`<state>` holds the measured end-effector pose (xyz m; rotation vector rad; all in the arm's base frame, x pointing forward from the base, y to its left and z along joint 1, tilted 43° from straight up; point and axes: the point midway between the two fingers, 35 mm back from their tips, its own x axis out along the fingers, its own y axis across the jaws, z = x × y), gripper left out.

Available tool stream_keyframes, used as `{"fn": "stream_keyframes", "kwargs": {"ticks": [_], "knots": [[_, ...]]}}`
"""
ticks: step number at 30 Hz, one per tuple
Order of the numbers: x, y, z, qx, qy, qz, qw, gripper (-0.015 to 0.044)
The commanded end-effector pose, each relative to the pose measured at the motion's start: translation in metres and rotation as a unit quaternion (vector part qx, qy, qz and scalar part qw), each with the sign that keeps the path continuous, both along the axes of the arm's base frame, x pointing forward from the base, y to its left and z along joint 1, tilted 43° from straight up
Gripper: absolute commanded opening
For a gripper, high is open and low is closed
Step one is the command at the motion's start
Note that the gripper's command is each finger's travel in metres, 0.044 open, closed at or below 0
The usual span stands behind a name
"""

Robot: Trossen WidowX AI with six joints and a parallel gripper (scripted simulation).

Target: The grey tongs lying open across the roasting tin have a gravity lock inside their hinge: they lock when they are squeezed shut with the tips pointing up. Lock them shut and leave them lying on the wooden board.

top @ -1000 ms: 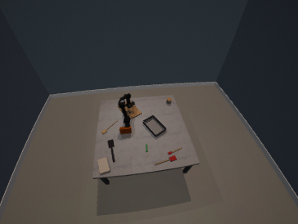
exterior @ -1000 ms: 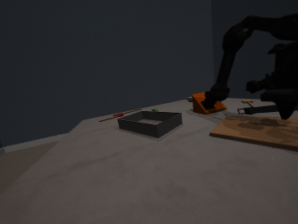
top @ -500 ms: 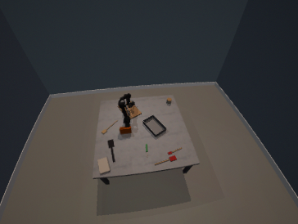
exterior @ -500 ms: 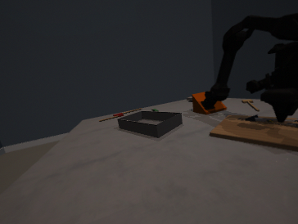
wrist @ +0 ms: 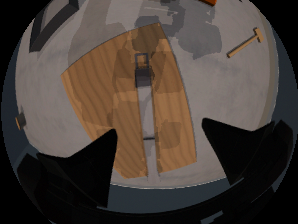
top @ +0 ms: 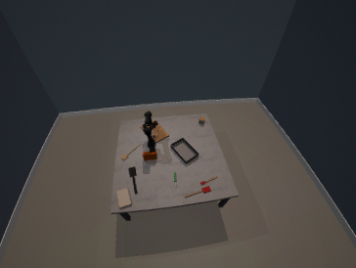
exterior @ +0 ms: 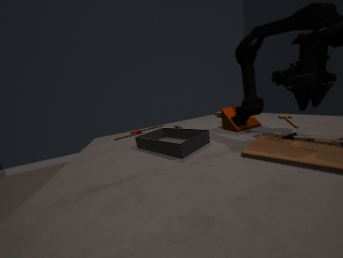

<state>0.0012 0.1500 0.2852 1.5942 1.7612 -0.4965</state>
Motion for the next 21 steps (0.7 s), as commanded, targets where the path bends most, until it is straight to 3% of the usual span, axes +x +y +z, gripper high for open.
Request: {"fn": "stream_keyframes", "kwargs": {"ticks": [1,5,13,21], "knots": [[0.006,-0.05,-0.012,0.009,-0.003,-0.023,1.0,0.044],[0.02,-0.09,-0.026,0.024,0.003,-0.042,0.999,0.044],[0.021,-0.093,-0.025,0.031,0.004,-0.043,0.999,0.044],[0.012,-0.118,0.004,0.104,-0.011,-0.048,0.993,0.044]]}}
